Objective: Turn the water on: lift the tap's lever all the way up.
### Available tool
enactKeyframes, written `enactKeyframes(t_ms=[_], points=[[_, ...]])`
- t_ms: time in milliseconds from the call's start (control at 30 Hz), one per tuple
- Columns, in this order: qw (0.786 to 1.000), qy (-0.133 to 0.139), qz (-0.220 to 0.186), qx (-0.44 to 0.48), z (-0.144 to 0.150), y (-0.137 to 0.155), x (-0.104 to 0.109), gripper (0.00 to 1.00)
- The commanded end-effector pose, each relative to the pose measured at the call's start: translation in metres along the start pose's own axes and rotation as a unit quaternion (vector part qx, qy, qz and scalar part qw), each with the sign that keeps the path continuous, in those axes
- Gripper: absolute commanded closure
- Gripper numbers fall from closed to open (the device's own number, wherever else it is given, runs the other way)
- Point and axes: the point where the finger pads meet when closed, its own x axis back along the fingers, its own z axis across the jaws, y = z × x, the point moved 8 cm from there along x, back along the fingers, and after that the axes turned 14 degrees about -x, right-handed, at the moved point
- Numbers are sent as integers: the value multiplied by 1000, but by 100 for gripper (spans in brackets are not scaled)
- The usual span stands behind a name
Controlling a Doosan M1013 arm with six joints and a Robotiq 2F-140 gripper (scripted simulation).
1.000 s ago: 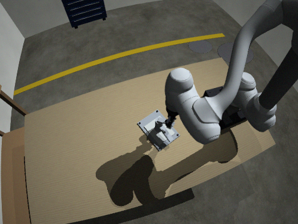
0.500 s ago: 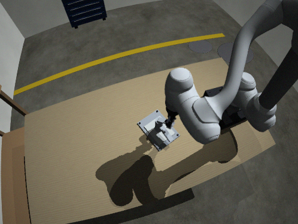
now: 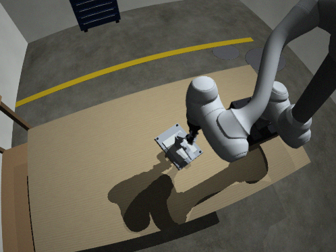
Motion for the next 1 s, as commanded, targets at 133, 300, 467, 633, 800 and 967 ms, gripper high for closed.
enactKeyframes(t_ms=[133, 300, 467, 633, 800, 967], points=[[1000, 0, 0, 0, 0, 0, 0, 100], [1000, 0, 0, 0, 0, 0, 0, 63], [1000, 0, 0, 0, 0, 0, 0, 63], [1000, 0, 0, 0, 0, 0, 0, 63], [1000, 0, 0, 0, 0, 0, 0, 63], [1000, 0, 0, 0, 0, 0, 0, 63]])
